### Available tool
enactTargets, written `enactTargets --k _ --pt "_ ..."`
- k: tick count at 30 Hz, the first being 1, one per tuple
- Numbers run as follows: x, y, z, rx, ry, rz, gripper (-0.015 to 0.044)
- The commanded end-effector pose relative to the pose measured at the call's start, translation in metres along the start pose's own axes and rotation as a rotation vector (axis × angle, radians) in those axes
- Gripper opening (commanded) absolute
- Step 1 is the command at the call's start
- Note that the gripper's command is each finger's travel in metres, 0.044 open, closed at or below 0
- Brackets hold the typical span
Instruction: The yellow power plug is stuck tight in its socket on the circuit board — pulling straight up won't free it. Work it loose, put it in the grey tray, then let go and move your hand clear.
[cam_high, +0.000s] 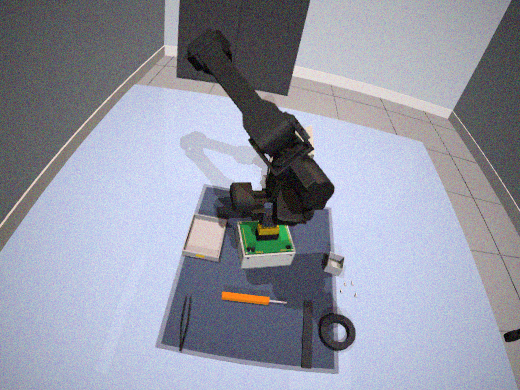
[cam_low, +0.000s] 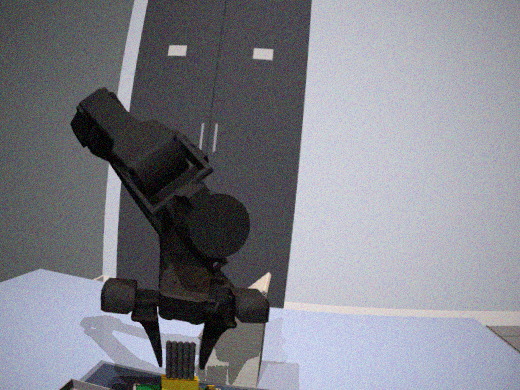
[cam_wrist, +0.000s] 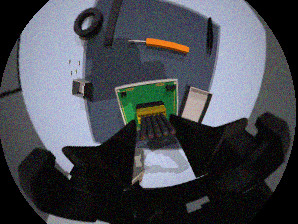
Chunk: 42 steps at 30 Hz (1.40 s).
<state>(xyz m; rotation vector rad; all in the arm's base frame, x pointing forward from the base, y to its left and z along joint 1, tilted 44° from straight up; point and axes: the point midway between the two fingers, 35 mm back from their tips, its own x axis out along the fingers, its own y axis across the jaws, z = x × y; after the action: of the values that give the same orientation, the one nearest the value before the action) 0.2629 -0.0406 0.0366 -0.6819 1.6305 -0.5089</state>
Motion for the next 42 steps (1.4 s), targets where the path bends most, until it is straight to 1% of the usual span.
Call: enactTargets --k 1,6,7,17,21,29,31,38,42 --pt "0.001 0.0 0.0 -0.006 0.001 -0.006 0.0144" --pt "0.001 0.0 0.0 -0.006 0.001 -0.006 0.0013" --pt "0.001 0.0 0.0 -0.006 0.001 -0.006 0.0" --pt "0.001 0.0 0.0 -0.006 0.001 -0.006 0.0" --pt "-0.008 0.0 0.0 -0.006 0.001 -0.008 0.0" --pt "-0.009 0.008 0.0 -0.007 0.001 -0.095 0.0" --pt "-0.01 0.006 0.0 -0.007 0.0 -0.071 0.0" --pt "-0.011 -0.01 0.0 -0.006 0.001 0.11 0.0" --pt "-0.012 -0.012 0.0 -0.006 0.002 0.128 0.0"
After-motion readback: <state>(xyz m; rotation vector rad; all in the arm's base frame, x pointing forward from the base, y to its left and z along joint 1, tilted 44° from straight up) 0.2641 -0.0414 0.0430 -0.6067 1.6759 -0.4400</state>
